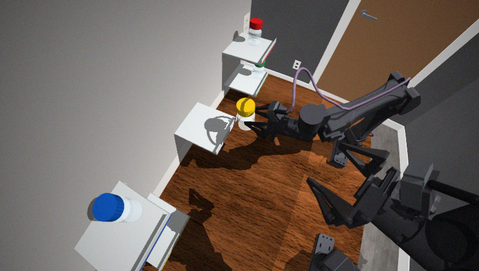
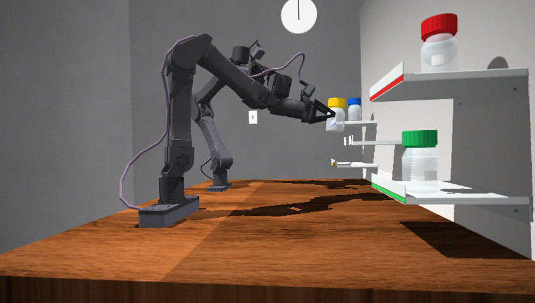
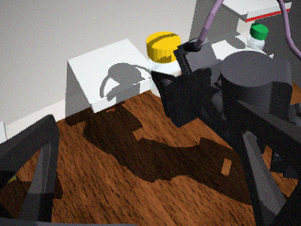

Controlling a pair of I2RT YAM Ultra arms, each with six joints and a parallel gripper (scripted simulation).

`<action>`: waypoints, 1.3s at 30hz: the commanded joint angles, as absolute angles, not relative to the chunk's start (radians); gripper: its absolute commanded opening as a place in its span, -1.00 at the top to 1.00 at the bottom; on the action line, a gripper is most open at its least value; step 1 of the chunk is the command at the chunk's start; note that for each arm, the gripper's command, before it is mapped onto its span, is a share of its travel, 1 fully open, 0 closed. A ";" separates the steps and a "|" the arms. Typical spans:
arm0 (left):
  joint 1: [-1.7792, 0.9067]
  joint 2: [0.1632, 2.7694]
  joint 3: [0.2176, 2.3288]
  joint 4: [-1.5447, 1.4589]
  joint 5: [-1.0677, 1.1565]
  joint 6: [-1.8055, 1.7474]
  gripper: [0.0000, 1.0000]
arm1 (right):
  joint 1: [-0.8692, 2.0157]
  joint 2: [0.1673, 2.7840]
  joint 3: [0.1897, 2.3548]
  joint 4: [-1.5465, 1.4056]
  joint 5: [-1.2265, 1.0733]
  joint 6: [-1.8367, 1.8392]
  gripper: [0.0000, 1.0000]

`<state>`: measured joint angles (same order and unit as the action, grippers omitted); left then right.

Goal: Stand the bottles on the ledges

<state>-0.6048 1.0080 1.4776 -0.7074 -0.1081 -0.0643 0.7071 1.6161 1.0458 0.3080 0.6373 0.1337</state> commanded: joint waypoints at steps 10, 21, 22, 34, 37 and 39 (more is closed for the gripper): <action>-0.592 0.993 1.486 -0.723 -0.101 -0.064 -1.00 | 0.778 1.720 1.238 0.263 0.770 0.183 0.01; -0.592 0.993 1.486 -0.723 -0.101 -0.064 -1.00 | 0.718 1.649 1.116 0.428 0.504 0.061 0.01; -0.592 0.993 1.486 -0.723 -0.101 -0.064 -1.00 | 0.706 1.639 1.096 0.441 0.472 0.051 0.01; -0.592 0.993 1.486 -0.723 -0.101 -0.064 -1.00 | 0.661 1.636 1.028 0.489 0.402 0.045 0.01; -0.592 0.993 1.486 -0.723 -0.101 -0.064 -1.00 | 0.661 1.638 1.026 0.486 0.401 0.045 0.01; -0.592 0.993 1.486 -0.723 -0.101 -0.064 -1.00 | 0.660 1.637 1.035 0.488 0.401 0.045 0.01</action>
